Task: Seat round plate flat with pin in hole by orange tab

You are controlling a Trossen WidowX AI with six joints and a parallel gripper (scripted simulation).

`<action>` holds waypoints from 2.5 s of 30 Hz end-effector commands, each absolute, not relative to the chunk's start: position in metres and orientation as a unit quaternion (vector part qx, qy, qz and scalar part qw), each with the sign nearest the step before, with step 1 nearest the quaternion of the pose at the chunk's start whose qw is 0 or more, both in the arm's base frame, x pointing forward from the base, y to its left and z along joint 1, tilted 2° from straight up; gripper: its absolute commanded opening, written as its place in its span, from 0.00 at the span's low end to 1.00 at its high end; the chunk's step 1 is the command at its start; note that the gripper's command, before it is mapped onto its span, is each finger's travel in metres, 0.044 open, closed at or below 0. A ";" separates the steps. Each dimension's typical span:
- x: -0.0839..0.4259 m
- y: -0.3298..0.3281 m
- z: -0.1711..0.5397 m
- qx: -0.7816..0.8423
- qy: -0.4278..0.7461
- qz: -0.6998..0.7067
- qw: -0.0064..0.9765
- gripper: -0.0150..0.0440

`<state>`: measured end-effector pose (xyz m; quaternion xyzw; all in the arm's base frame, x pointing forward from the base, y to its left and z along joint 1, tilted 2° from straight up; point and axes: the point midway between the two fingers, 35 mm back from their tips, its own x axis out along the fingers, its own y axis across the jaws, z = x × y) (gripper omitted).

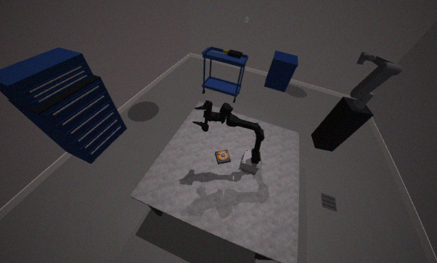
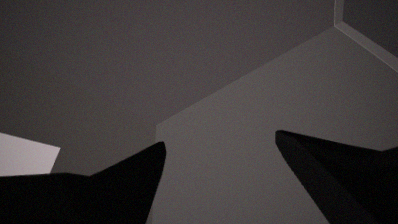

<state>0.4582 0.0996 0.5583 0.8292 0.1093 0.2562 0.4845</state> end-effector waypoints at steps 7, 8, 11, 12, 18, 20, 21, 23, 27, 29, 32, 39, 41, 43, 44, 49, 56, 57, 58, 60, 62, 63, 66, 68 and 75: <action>0.501 0.080 0.454 0.758 0.134 0.120 0.627 0.62; 0.504 0.078 0.442 0.746 0.140 0.105 0.642 0.58; 0.511 0.069 0.401 0.705 0.164 0.058 0.687 0.44; 0.513 0.066 0.383 0.685 0.177 0.040 0.705 0.40; 0.510 0.047 0.299 0.576 0.252 -0.040 0.776 0.25; 0.502 0.038 0.259 0.517 0.297 -0.069 0.800 0.25; 0.498 0.034 0.246 0.494 0.314 -0.078 0.807 0.25; 0.489 0.028 0.219 0.448 0.351 -0.094 0.817 0.25; 0.465 0.015 0.169 0.355 0.427 -0.112 0.824 0.25; 0.449 0.009 0.144 0.304 0.470 -0.115 0.821 0.25; 0.422 0.000 0.110 0.228 0.535 -0.109 0.806 0.25; 0.348 -0.015 0.051 0.069 0.677 -0.053 0.731 0.25; 0.345 -0.012 0.049 0.065 0.681 -0.051 0.728 0.25; 0.345 -0.010 0.049 0.065 0.681 -0.051 0.728 0.25; 0.345 -0.010 0.049 0.065 0.681 -0.051 0.728 0.25; 0.344 -0.009 0.049 0.065 0.681 -0.051 0.728 0.25; 0.346 -0.007 0.027 0.065 0.681 -0.051 0.728 0.25; 0.347 -0.007 0.019 0.065 0.681 -0.050 0.728 0.25; 0.347 -0.007 0.012 0.065 0.681 -0.050 0.728 0.25; 0.347 -0.006 0.002 0.065 0.681 -0.050 0.728 0.25; 0.346 -0.005 0.001 0.065 0.681 -0.050 0.728 0.25; 0.346 -0.005 0.001 0.065 0.681 -0.050 0.728 0.25; 0.347 -0.006 0.001 0.065 0.681 -0.050 0.728 0.25; 0.347 -0.007 0.001 0.065 0.681 -0.051 0.728 0.25; 0.349 -0.019 0.001 0.065 0.681 -0.051 0.728 0.25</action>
